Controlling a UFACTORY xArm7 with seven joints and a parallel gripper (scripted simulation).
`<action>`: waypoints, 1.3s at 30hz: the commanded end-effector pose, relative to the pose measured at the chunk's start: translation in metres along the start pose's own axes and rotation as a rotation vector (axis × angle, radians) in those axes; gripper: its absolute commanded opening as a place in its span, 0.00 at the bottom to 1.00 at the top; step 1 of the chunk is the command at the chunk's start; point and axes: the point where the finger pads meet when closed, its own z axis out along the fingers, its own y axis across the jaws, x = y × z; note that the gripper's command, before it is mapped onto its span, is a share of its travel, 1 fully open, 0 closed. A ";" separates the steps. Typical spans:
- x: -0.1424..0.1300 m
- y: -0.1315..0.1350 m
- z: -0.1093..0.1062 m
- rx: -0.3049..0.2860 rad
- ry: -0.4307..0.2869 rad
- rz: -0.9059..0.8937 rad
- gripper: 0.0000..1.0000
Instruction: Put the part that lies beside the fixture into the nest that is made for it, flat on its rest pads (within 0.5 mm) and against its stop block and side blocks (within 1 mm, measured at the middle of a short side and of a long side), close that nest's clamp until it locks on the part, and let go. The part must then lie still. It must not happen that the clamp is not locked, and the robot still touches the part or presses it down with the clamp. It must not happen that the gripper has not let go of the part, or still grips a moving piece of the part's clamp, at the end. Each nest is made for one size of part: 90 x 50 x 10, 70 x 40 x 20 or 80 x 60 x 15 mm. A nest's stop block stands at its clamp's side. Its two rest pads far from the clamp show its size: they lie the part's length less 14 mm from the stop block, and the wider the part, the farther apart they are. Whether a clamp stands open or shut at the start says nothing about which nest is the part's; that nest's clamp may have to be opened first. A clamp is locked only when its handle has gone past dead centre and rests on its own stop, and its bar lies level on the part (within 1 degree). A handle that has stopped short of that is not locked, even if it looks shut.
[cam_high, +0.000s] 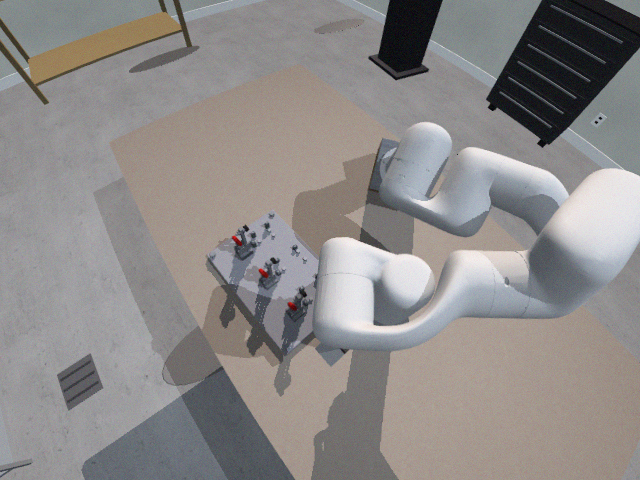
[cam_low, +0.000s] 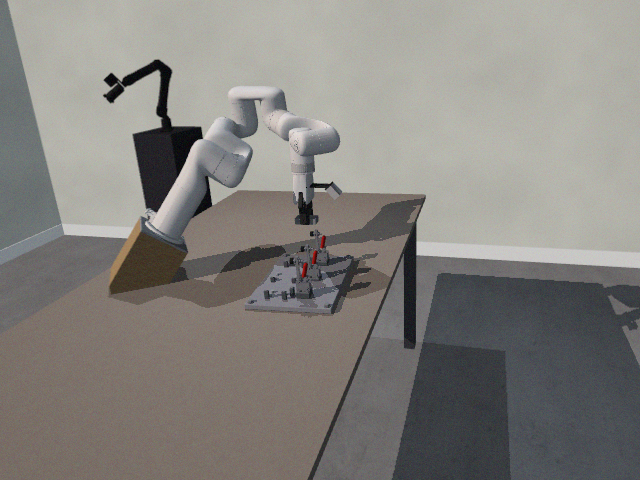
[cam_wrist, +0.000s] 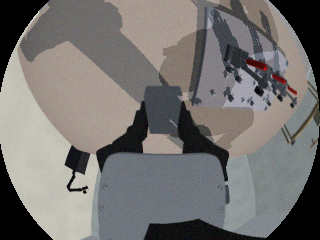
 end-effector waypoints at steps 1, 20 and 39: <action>0.000 0.000 0.001 0.001 0.002 0.000 0.00; -0.001 0.000 0.006 0.001 0.002 0.000 0.00; -0.001 0.000 0.006 0.001 0.002 0.000 0.00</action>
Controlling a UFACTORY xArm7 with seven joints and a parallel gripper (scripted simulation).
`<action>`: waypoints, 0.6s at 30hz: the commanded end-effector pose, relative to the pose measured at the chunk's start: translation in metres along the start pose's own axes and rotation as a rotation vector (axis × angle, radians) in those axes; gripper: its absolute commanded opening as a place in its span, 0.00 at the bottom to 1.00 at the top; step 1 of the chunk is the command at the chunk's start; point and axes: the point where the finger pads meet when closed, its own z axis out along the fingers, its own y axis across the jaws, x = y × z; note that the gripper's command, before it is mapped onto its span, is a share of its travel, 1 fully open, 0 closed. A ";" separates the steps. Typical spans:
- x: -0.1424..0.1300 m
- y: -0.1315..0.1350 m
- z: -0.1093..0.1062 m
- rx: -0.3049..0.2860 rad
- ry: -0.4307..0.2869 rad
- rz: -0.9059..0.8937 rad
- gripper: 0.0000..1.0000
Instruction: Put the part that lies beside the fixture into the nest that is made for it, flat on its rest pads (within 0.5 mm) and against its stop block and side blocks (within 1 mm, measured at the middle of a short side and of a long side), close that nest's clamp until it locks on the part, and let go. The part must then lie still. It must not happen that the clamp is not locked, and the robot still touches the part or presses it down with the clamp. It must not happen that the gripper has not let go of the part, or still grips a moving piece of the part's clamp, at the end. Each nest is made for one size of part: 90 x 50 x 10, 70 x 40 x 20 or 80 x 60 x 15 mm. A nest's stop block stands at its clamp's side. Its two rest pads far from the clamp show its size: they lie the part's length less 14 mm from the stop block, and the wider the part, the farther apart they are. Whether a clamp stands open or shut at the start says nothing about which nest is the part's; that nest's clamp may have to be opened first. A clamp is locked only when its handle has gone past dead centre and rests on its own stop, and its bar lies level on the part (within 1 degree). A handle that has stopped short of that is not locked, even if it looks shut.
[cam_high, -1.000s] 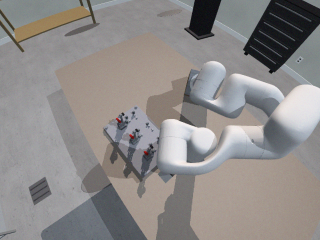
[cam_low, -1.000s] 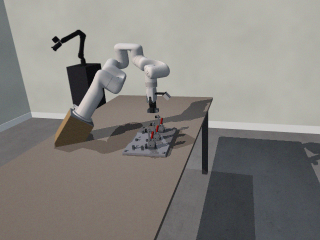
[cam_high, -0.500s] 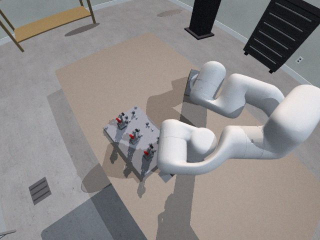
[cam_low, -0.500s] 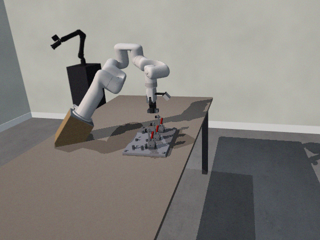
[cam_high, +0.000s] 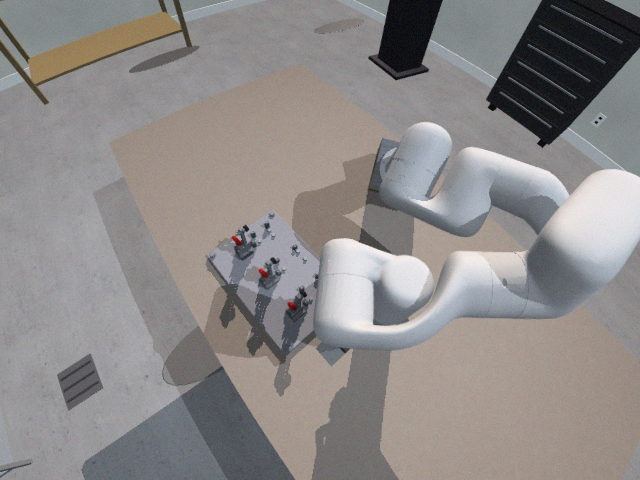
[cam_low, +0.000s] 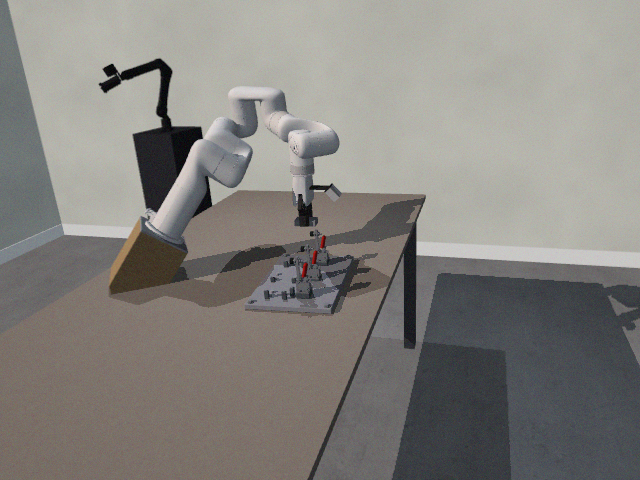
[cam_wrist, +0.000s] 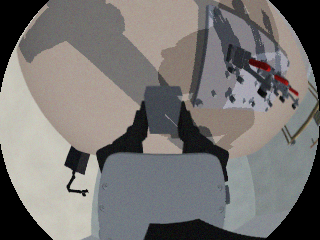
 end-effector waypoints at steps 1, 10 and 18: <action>0.001 0.000 -0.001 0.001 0.002 0.000 0.00; 0.001 0.000 -0.001 0.001 0.002 0.000 0.00; 0.001 0.014 0.000 0.001 0.002 0.000 0.00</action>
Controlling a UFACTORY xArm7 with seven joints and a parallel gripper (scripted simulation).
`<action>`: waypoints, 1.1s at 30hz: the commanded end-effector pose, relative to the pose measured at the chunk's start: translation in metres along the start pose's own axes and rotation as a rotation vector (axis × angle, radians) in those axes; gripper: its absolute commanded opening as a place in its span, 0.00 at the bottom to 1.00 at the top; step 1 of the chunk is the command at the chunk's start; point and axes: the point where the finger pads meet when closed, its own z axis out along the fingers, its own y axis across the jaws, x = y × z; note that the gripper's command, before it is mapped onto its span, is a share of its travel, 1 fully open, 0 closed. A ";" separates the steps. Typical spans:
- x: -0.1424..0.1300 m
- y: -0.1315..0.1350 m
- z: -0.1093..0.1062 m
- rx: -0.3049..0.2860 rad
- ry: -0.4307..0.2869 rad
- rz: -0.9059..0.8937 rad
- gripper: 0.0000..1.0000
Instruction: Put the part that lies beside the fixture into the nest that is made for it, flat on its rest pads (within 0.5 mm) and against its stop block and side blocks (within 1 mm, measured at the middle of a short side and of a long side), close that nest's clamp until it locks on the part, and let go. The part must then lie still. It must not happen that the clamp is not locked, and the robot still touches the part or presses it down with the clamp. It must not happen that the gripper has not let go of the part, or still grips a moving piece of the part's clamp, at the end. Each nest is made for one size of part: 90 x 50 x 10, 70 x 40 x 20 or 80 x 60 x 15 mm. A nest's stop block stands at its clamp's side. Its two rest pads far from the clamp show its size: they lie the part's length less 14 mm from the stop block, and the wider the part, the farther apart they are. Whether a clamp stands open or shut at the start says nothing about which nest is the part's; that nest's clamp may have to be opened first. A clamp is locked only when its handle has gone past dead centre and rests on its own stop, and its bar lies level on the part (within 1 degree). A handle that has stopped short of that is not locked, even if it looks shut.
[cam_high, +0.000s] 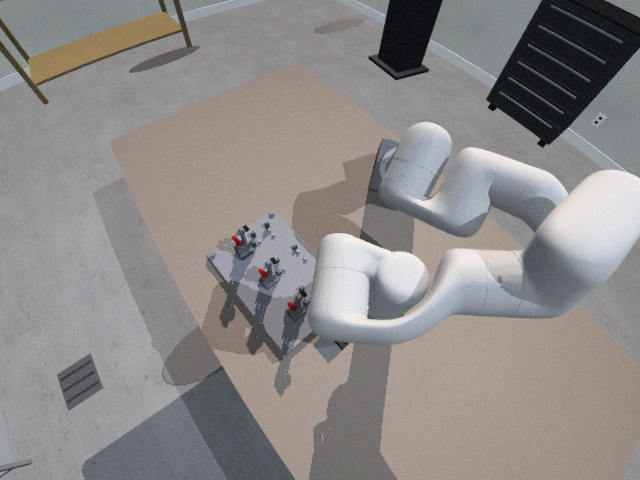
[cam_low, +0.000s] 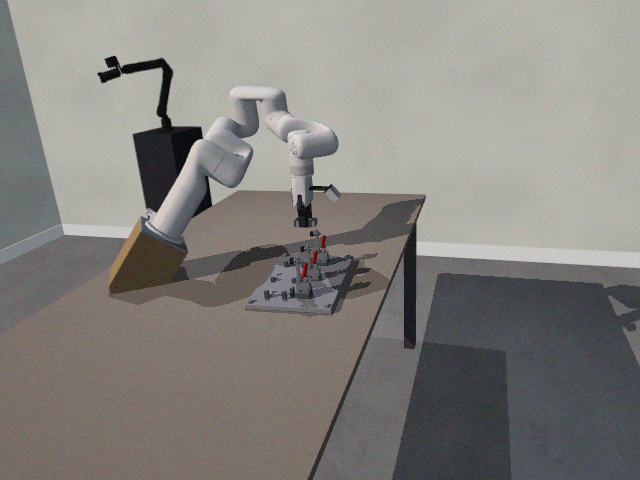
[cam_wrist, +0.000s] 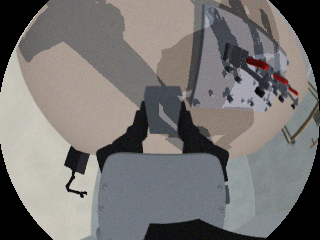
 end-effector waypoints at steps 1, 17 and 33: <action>0.001 0.011 0.000 0.001 0.002 0.001 0.00; 0.001 0.115 0.003 0.001 0.002 0.001 0.00; 0.002 0.260 0.007 0.001 0.002 0.001 0.00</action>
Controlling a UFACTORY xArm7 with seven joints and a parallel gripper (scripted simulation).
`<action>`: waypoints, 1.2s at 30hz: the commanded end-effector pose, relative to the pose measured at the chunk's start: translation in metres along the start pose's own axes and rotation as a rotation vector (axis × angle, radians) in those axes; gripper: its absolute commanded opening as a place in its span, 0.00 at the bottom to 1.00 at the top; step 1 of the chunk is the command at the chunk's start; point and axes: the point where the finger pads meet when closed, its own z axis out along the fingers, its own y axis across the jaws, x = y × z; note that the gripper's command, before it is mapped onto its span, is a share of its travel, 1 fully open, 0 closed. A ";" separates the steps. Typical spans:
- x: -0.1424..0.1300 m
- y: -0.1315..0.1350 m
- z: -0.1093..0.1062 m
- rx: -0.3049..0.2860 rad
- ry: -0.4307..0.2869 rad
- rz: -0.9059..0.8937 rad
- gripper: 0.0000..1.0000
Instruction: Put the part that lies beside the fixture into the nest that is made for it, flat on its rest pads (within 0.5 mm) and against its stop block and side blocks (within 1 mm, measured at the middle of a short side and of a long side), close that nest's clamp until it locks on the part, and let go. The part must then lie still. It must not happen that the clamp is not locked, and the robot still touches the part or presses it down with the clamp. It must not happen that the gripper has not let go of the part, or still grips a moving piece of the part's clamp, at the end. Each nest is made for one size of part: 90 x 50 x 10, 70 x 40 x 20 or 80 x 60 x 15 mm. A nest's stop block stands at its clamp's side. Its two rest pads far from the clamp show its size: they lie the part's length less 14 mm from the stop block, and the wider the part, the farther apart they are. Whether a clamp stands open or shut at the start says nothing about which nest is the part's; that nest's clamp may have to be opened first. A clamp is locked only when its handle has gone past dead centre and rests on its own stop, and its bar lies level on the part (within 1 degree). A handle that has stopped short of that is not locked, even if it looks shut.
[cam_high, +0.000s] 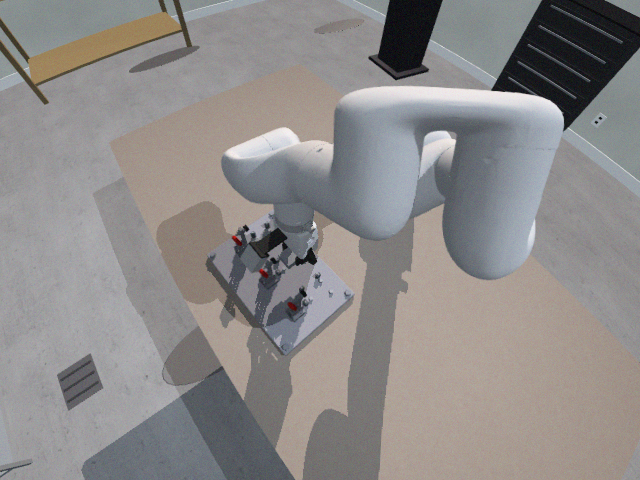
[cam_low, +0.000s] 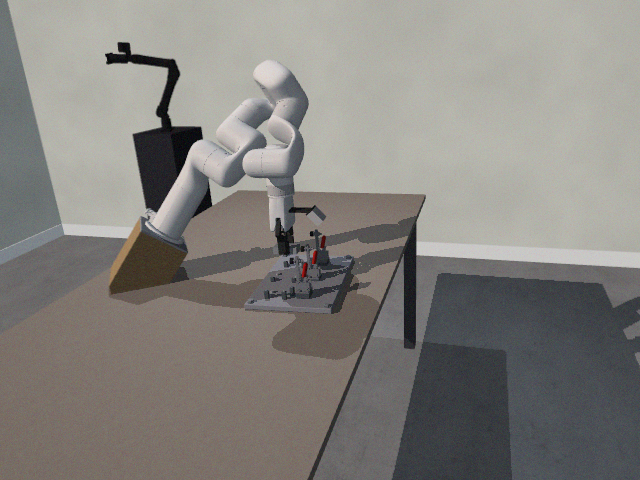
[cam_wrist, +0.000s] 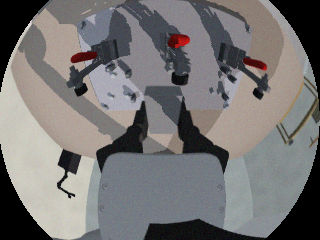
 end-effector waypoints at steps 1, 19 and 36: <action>0.001 0.040 0.005 0.025 -0.016 0.002 0.00; 0.001 0.119 0.010 0.025 -0.016 0.002 0.00; 0.001 0.121 0.010 0.025 -0.016 0.002 0.00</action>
